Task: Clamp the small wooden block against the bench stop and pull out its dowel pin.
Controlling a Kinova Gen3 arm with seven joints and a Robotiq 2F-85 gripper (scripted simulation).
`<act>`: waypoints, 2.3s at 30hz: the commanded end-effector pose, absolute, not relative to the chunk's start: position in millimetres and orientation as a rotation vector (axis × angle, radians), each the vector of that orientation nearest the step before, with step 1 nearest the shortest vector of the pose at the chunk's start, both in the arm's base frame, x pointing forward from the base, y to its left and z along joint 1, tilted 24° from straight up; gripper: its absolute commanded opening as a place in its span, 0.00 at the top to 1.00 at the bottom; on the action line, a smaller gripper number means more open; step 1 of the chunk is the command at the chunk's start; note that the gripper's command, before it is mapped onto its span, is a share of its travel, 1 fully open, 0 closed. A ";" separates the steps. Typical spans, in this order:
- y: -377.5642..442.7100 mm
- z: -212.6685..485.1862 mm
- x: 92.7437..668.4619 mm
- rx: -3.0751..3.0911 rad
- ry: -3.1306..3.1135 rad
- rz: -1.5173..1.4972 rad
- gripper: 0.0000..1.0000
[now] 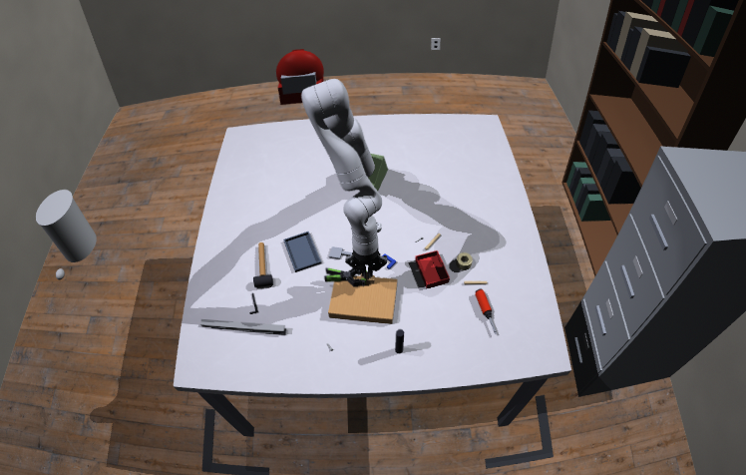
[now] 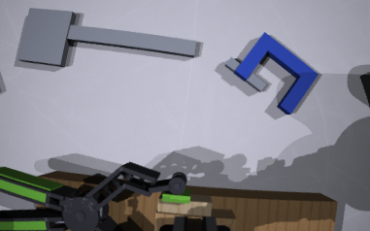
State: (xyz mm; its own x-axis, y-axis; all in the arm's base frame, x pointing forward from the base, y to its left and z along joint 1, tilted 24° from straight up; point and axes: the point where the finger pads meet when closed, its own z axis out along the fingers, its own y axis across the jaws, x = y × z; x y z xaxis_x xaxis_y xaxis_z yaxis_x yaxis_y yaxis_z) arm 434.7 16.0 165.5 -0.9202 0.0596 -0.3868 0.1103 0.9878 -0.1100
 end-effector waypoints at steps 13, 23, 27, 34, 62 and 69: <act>16.1 166.3 435.0 0.103 2.740 -0.185 0.90; 16.1 166.3 435.0 0.091 2.741 -0.187 0.90; 16.1 166.3 435.0 0.085 2.742 -0.189 0.90; 16.1 166.3 435.0 0.075 2.742 -0.191 0.90; 16.2 166.3 435.0 0.028 2.745 -0.200 0.90; 16.2 166.3 435.0 0.018 2.745 -0.202 0.90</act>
State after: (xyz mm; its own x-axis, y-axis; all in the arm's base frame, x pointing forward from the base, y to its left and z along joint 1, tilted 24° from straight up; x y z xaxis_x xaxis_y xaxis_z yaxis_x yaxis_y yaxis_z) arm 434.6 16.0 165.5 -0.9260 -0.0147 -0.3773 0.0409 0.9895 -0.1388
